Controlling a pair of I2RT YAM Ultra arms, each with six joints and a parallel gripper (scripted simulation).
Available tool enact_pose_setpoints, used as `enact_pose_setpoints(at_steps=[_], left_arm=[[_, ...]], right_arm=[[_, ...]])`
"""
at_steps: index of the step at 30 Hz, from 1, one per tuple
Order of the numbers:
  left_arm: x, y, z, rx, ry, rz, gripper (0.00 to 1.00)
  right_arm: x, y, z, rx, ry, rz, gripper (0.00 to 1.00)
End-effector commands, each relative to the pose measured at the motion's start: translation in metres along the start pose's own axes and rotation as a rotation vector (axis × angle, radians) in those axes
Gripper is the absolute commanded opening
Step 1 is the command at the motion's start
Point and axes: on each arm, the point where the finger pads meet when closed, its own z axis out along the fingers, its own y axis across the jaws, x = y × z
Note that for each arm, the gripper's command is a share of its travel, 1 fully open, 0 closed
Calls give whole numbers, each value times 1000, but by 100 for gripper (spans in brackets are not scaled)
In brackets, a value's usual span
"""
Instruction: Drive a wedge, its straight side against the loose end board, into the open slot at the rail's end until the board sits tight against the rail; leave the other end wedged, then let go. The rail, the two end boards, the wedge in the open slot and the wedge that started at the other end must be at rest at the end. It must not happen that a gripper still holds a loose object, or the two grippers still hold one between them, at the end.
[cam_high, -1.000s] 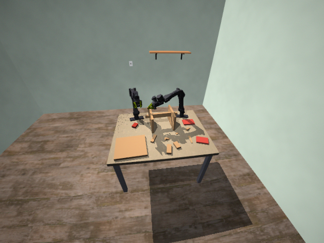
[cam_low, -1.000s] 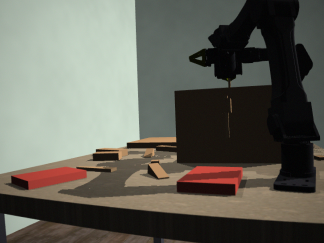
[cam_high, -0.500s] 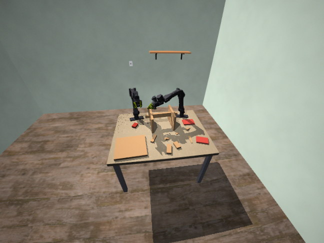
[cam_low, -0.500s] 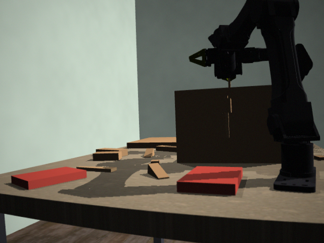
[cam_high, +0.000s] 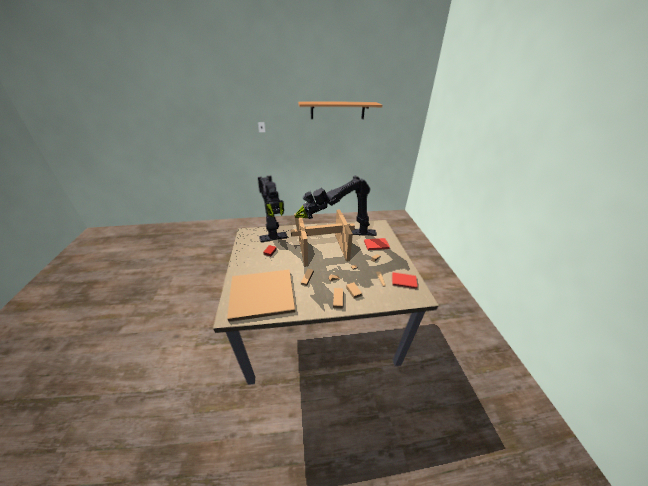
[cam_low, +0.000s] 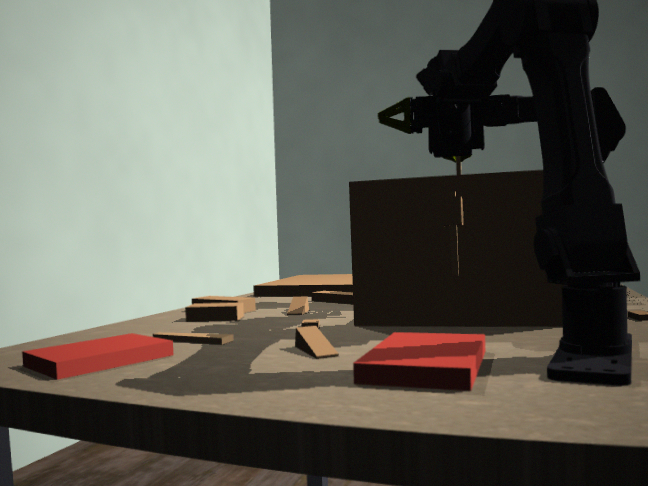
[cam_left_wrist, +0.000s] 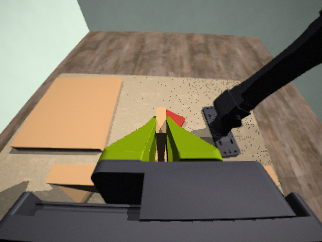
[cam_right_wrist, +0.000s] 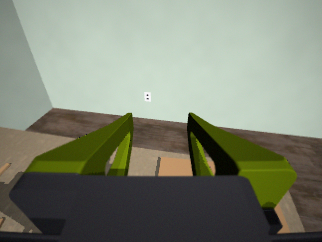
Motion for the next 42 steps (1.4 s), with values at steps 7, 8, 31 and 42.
enact_pose_setpoints(at_steps=[7,8,31,42], left_arm=[[-28,0,-11,-13,-53,26,2],[-30,0,-12,-12,-60,28,2],[-31,-1,-11,-4,-56,23,2],[-41,-3,-16,-6,-79,33,2]], right_arm=[[-16,-4,-8,7,-38,5,43],[-16,-4,-8,7,-38,5,43],[-16,-4,-8,7,-38,5,43],[-16,-4,-8,7,-38,5,43]])
